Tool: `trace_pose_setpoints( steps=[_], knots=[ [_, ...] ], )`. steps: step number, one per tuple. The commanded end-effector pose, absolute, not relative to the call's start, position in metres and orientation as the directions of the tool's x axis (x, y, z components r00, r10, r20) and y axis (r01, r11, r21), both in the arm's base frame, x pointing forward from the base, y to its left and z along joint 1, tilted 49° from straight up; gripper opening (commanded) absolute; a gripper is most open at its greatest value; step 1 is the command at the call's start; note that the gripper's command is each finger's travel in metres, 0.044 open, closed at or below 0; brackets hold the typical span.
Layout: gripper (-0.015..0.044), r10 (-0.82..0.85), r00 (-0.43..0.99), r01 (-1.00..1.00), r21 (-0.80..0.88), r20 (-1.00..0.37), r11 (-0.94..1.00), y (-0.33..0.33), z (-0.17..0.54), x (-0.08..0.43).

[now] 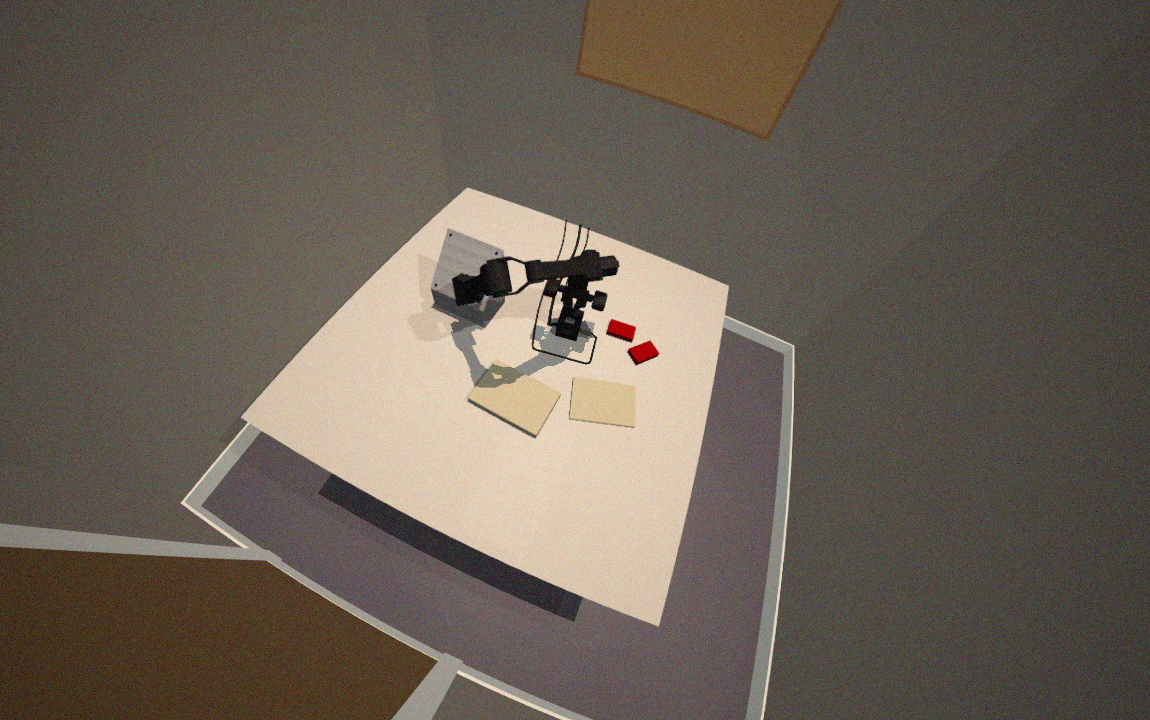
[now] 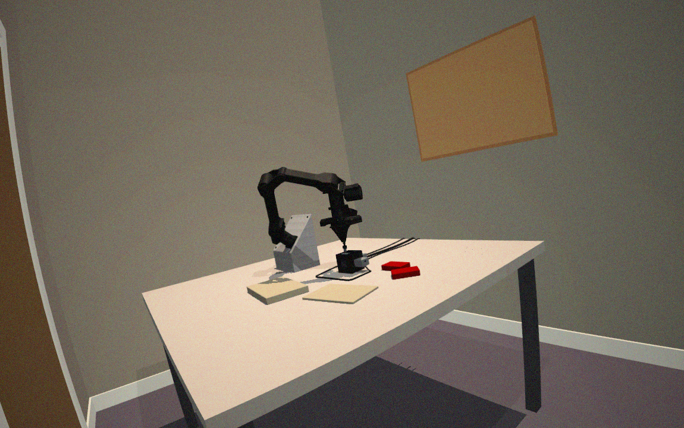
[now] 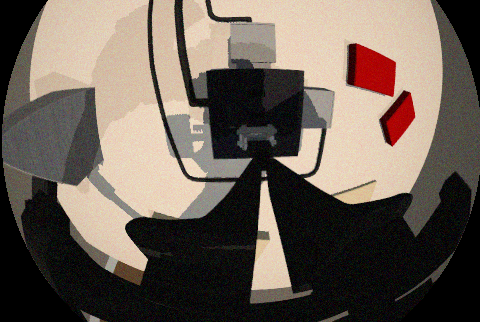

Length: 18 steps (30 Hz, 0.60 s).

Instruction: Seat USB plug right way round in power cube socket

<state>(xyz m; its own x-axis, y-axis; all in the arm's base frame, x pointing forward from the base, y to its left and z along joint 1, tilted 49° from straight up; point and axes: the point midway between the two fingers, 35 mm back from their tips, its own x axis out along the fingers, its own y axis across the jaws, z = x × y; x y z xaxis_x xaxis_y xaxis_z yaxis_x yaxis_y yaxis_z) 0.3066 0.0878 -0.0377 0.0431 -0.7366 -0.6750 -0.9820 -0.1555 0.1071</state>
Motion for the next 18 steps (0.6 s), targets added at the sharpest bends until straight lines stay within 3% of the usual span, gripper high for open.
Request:
trace_pose_setpoints(
  steps=[1, 18],
  knots=[
    [0.0, -0.739, 0.047, -0.981, 0.108, -0.672, -0.16, 0.0867, -0.0381, 0.3072],
    [0.0, -0.739, 0.047, -0.981, 0.108, -0.672, -0.16, 0.0852, -0.0394, 0.3073]
  ],
)
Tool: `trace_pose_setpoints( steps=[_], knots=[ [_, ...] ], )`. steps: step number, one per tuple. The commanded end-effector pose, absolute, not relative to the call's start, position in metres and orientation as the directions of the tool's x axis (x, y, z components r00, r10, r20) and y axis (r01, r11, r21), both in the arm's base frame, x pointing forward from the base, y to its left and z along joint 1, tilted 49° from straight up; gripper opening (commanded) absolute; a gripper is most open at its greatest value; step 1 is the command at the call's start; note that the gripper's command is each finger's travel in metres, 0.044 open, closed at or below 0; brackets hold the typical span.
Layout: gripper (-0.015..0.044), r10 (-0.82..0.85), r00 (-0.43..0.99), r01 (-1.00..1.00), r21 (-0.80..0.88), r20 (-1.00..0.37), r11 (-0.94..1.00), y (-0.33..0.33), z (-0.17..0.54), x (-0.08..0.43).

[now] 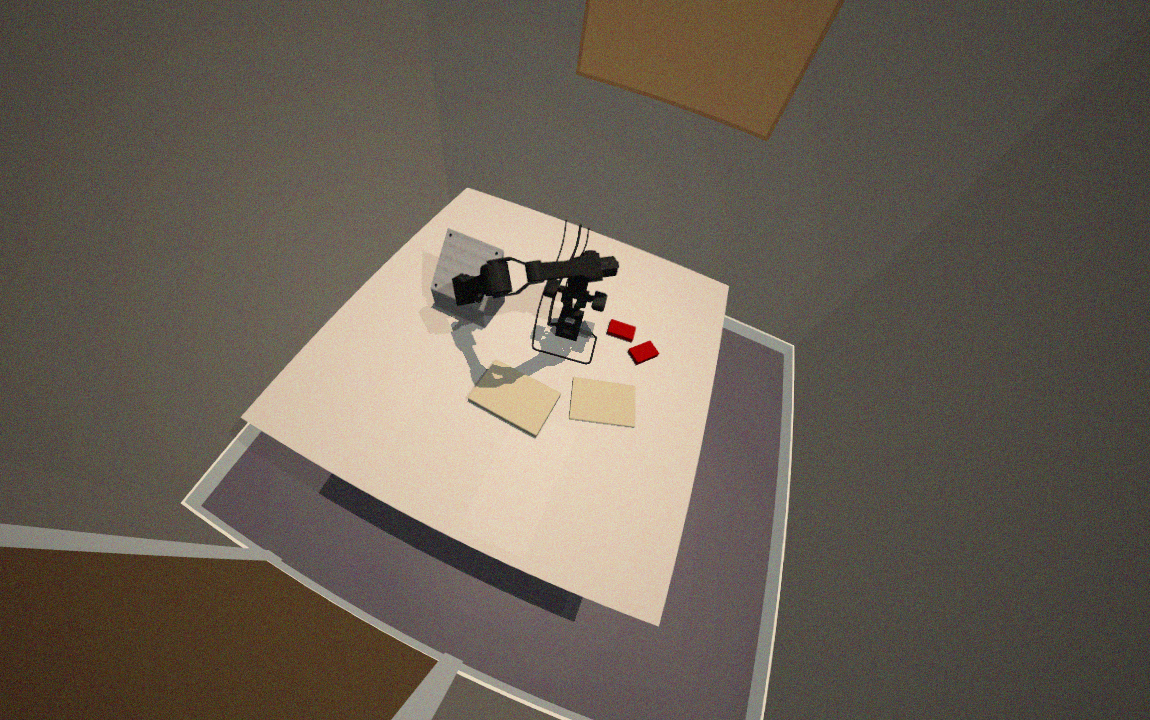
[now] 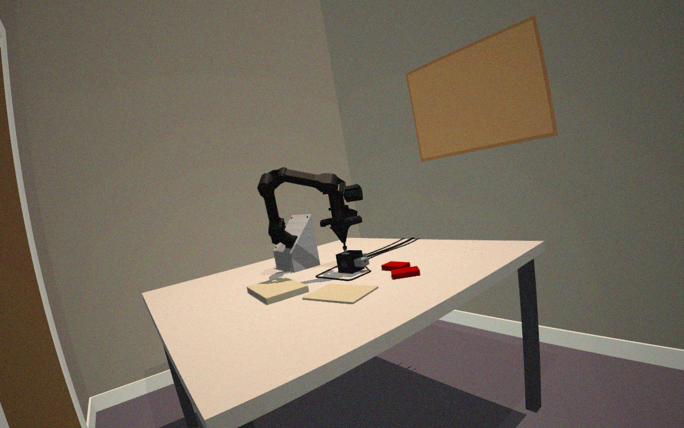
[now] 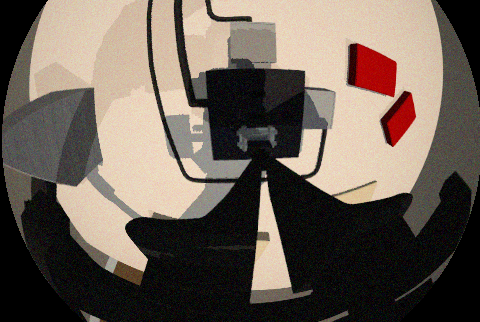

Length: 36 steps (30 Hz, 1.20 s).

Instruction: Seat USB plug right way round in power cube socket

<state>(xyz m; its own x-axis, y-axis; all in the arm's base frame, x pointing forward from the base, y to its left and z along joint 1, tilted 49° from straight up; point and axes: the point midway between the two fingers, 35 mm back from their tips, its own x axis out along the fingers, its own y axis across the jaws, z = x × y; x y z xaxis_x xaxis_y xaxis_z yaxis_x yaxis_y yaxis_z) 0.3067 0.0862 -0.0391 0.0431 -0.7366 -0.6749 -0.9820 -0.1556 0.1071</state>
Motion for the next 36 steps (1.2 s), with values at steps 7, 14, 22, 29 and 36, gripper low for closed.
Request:
trace_pose_setpoints(
  steps=[7, 14, 22, 29, 36],
  knots=[
    [0.0, -0.739, 0.047, -0.981, 0.108, -0.672, -0.16, 0.0846, -0.04, 0.3074],
    [0.0, -0.739, 0.047, -0.981, 0.108, -0.672, -0.16, 0.0839, -0.0406, 0.3074],
    [0.0, -0.739, 0.047, -0.981, 0.108, -0.672, -0.16, 0.0832, -0.0412, 0.3074],
    [0.0, -0.739, 0.047, -0.981, 0.108, -0.672, -0.16, 0.0826, -0.0418, 0.3075],
    [0.0, -0.739, 0.047, -0.981, 0.108, -0.672, -0.16, 0.082, -0.0423, 0.3075]
  ],
)
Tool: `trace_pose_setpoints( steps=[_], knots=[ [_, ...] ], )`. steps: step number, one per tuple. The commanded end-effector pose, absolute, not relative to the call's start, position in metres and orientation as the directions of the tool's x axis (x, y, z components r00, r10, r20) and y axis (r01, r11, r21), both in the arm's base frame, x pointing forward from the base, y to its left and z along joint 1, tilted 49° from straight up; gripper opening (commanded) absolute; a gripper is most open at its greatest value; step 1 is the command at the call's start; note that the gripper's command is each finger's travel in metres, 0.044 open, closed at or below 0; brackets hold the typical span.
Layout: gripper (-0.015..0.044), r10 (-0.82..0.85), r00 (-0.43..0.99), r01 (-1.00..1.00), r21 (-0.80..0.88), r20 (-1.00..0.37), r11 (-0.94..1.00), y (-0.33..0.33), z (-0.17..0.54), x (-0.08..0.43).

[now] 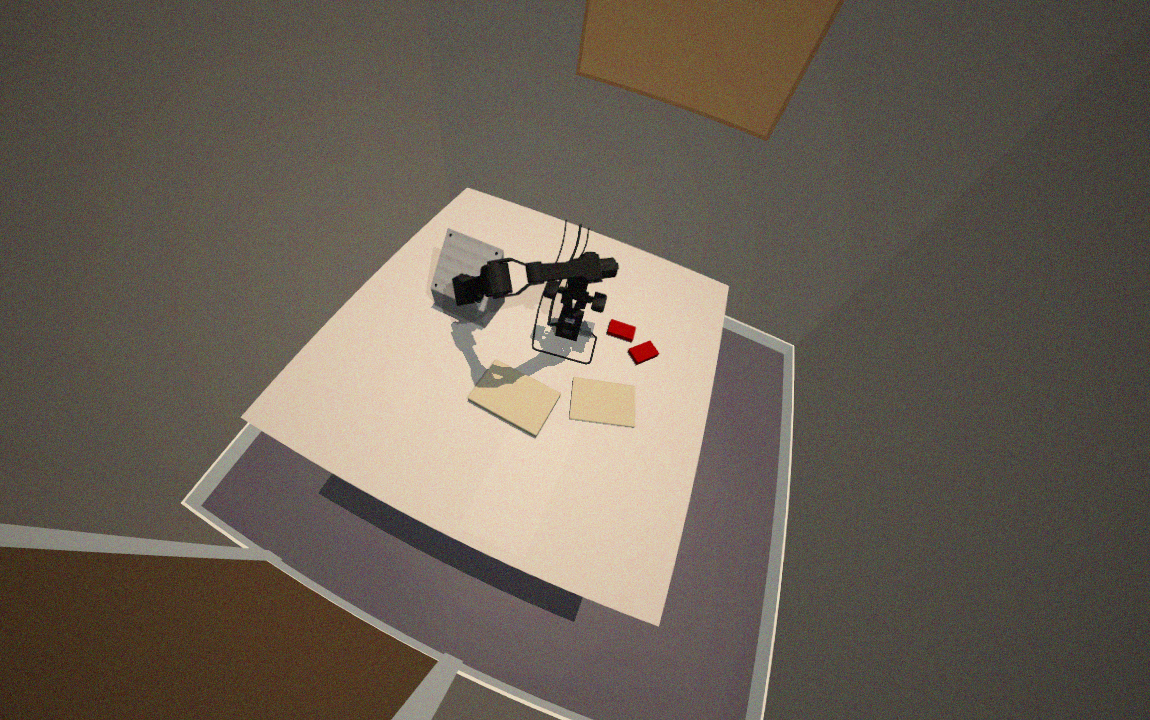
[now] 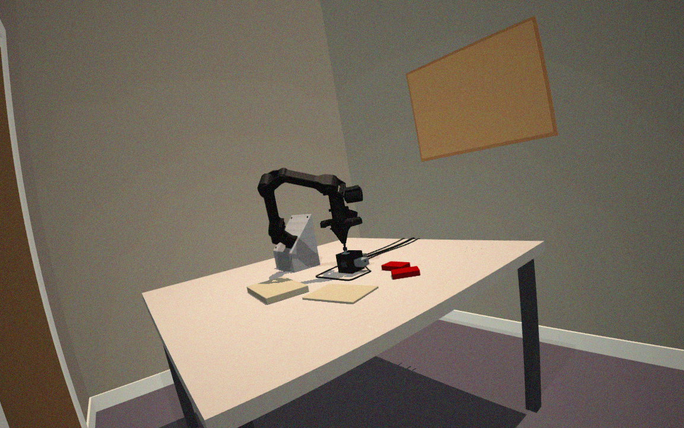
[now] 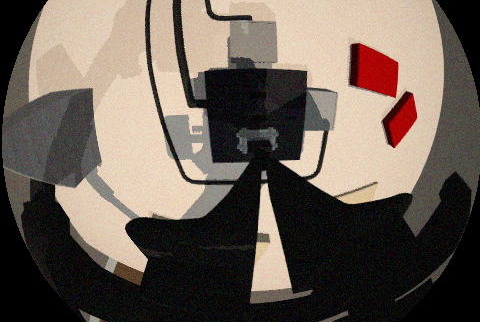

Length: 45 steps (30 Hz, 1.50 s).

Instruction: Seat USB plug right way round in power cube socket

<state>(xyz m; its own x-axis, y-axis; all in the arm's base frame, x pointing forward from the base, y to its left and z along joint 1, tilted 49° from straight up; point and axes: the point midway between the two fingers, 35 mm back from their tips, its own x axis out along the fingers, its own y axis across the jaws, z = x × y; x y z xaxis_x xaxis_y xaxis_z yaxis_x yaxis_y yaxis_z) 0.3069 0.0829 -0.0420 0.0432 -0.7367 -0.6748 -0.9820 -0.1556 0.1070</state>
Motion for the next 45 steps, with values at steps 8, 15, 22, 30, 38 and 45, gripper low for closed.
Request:
trace_pose_setpoints(
  steps=[8, 15, 22, 30, 38, 45],
  knots=[
    [0.0, -0.739, 0.047, -0.981, 0.108, -0.672, -0.16, 0.0812, -0.043, 0.3076],
    [0.0, -0.739, 0.047, -0.981, 0.108, -0.672, -0.16, 0.0806, -0.0435, 0.3076],
    [0.0, -0.739, 0.047, -0.981, 0.108, -0.672, -0.16, 0.08, -0.0441, 0.3076],
    [0.0, -0.739, 0.047, -0.981, 0.108, -0.672, -0.16, 0.0792, -0.0447, 0.3077],
    [0.0, -0.739, 0.047, -0.981, 0.108, -0.672, -0.16, 0.0785, -0.0454, 0.3077],
    [0.0, -0.739, 0.047, -0.981, 0.108, -0.672, -0.16, 0.0779, -0.0459, 0.3078]
  ],
)
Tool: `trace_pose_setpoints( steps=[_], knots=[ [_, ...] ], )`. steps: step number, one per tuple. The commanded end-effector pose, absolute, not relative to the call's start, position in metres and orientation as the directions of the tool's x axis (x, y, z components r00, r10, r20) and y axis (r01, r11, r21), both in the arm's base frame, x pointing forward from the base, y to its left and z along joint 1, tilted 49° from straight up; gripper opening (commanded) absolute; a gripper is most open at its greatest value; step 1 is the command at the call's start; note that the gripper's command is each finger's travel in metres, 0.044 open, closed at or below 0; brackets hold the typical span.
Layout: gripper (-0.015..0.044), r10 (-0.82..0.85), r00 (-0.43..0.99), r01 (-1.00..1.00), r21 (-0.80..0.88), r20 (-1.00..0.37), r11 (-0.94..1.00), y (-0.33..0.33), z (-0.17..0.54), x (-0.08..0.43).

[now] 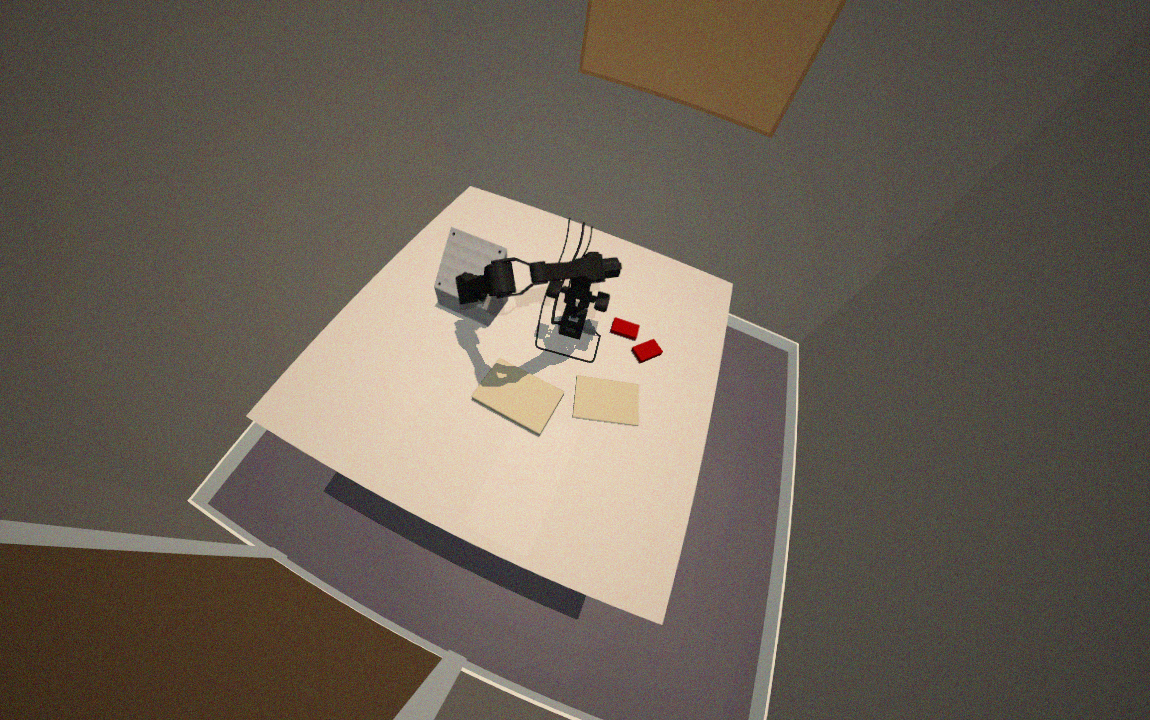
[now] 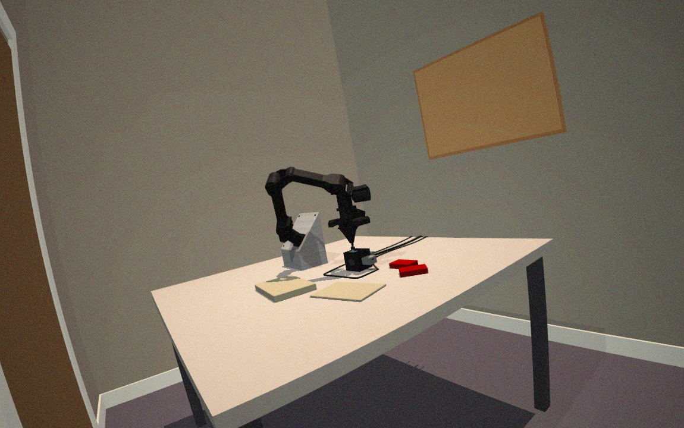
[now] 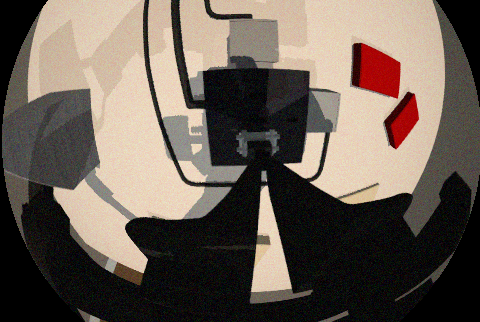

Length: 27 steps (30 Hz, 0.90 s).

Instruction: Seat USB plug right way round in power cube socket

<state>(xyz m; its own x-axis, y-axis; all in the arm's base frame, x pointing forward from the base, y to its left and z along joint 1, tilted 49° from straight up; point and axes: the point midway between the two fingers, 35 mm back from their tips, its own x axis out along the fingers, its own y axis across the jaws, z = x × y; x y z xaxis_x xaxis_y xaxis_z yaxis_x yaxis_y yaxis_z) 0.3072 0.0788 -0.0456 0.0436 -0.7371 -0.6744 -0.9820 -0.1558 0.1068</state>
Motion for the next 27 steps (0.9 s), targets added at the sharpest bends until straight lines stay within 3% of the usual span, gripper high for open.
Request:
trace_pose_setpoints(
  steps=[1, 27],
  knots=[
    [0.0, -0.739, 0.047, -0.981, 0.108, -0.672, -0.16, 0.0778, -0.046, 0.3078],
    [0.0, -0.74, 0.047, -0.981, 0.108, -0.672, -0.16, 0.0755, -0.0481, 0.3079]
  ],
)
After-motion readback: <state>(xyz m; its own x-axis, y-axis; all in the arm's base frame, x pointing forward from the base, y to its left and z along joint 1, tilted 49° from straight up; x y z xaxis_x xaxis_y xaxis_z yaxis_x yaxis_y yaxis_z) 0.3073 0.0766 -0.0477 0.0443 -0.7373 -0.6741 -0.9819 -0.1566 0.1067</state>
